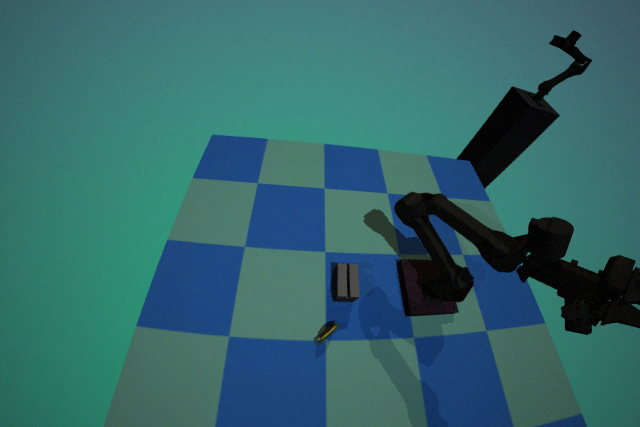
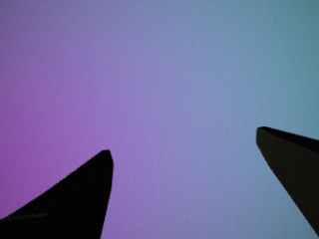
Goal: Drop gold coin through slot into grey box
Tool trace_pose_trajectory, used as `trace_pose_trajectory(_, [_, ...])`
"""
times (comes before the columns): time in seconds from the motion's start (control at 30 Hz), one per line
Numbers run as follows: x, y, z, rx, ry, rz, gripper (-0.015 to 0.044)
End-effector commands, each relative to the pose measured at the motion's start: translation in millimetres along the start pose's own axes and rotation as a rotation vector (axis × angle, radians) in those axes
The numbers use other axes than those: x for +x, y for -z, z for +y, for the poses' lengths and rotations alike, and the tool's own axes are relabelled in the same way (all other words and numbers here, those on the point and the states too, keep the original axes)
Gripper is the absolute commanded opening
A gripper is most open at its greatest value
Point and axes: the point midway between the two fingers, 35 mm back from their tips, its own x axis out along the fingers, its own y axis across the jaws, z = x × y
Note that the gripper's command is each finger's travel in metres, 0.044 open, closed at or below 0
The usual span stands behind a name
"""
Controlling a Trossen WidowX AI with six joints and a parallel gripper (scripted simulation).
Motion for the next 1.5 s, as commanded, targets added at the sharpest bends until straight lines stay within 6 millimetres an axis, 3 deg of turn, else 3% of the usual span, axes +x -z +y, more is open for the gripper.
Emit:
trace_pose_trajectory(0.0, [1, -2, -1, -0.015, 0.005, -0.009, 0.0374])
trace_pose_trajectory(0.1, [18, -26, -10, -0.222, 0.080, -0.128, 0.0295])
trace_pose_trajectory(0.27, [39, -94, -21, -0.618, 0.294, -0.375, 0.0164])
trace_pose_trajectory(0.43, [36, -171, -18, -0.921, 0.572, -0.597, 0.0161])
trace_pose_trajectory(0.6, [7, -248, -2, -1.116, 0.911, -0.775, 0.0161])
trace_pose_trajectory(0.8, [-53, -320, 31, -1.158, 1.289, -0.929, 0.0161])
trace_pose_trajectory(1.07, [-161, -377, 69, -1.003, 1.817, -0.915, 0.0161])
trace_pose_trajectory(1.27, [-257, -389, 92, -0.737, 2.114, -0.729, 0.0161])
trace_pose_trajectory(1.47, [-347, -374, 104, -0.461, 2.200, -0.469, 0.0161])
